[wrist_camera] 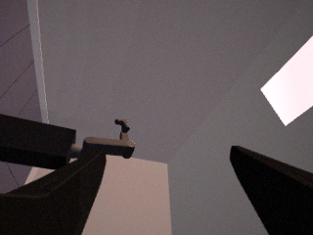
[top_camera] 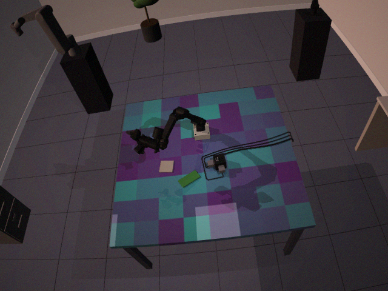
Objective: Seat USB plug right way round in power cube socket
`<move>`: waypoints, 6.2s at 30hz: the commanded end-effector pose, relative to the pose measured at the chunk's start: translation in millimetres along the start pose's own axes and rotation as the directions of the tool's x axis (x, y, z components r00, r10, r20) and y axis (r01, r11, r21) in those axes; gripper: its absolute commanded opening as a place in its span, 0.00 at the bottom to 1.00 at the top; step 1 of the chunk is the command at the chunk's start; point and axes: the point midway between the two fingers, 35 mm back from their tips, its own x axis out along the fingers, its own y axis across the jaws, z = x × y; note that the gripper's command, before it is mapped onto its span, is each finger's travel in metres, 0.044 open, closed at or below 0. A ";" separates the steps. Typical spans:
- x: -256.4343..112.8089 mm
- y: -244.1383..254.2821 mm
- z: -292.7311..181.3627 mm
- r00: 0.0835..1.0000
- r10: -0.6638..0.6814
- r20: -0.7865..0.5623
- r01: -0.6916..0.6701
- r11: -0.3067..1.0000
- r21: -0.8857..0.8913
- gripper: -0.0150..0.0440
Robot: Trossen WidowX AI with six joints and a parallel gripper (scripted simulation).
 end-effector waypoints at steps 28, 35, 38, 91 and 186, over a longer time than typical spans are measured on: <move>-293.0 25.0 109.3 0.337 0.044 0.940 0.390 0.902 -0.182 1.00; -357.1 70.1 84.3 0.121 0.236 0.964 0.438 0.859 -0.265 1.00; -383.7 90.1 67.3 0.031 0.331 0.943 0.445 0.840 -0.310 1.00; -472.5 230.2 -140.0 -0.191 0.934 0.301 0.540 0.357 -0.762 1.00; -470.1 217.2 -143.1 -0.192 0.933 0.306 0.542 0.360 -0.759 0.25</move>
